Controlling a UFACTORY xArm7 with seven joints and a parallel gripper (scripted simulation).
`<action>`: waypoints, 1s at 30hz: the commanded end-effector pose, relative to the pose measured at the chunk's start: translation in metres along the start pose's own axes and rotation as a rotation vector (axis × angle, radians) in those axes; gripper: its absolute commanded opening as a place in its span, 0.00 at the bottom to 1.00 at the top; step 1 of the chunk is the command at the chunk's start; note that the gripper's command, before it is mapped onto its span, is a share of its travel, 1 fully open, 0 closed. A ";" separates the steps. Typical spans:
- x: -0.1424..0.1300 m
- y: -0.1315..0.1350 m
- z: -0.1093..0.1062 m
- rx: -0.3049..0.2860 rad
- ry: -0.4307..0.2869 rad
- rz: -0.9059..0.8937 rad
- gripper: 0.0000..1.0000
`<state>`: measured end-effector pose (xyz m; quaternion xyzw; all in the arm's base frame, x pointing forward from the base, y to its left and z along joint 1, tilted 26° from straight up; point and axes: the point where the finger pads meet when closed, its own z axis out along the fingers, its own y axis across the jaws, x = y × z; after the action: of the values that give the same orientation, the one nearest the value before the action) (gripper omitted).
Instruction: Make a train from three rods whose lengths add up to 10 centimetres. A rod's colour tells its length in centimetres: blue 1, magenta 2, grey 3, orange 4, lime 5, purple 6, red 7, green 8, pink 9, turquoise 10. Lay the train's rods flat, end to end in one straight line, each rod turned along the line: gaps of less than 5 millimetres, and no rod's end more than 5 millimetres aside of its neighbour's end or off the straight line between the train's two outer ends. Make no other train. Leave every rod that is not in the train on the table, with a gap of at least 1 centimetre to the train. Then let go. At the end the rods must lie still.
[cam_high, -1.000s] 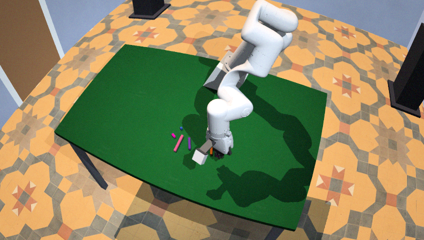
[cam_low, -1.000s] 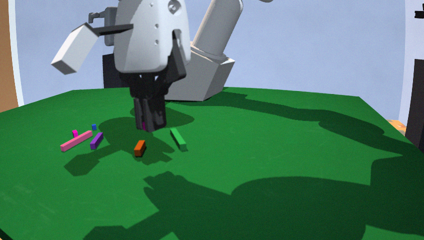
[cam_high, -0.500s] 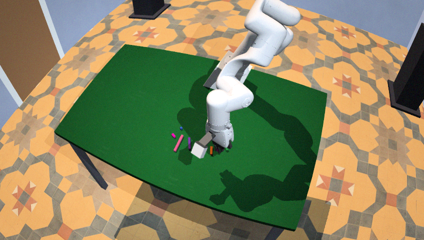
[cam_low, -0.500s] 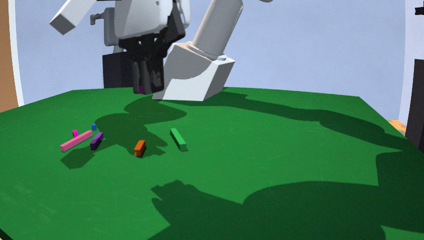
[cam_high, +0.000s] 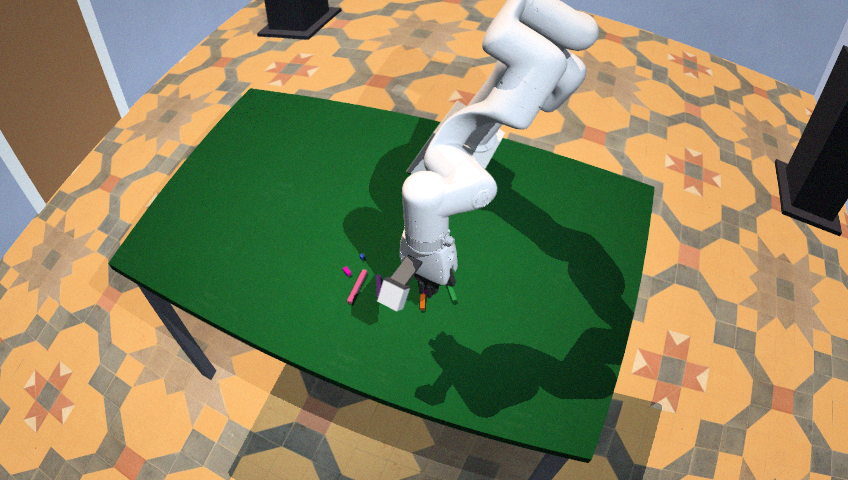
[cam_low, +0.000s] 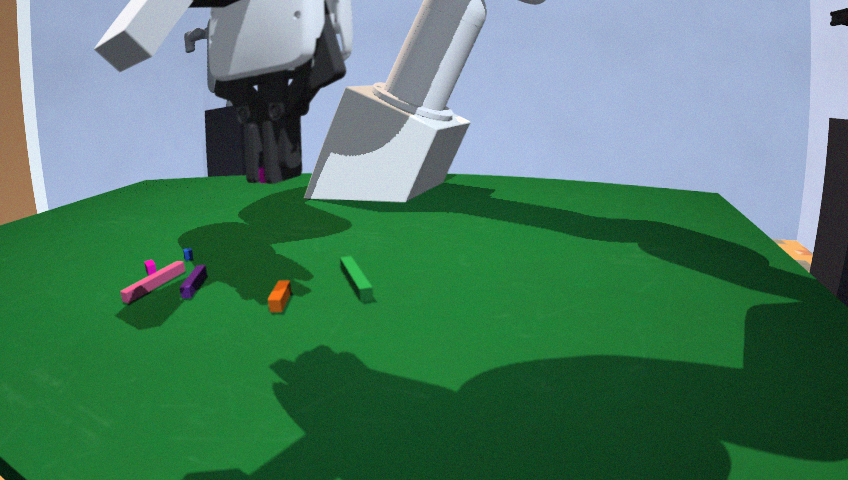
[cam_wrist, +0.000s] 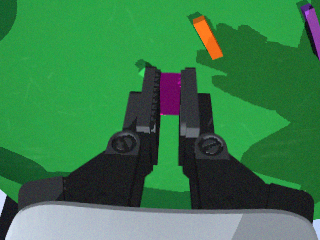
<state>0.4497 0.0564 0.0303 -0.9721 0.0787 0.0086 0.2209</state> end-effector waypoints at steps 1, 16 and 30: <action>-0.006 0.023 -0.002 0.007 0.012 -0.130 0.04; -0.041 0.090 -0.002 0.003 0.013 -0.519 0.04; -0.090 0.148 0.001 0.006 0.015 -0.937 0.04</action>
<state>0.3510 -0.0499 -0.0242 -0.9232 -0.3175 -0.0703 0.2047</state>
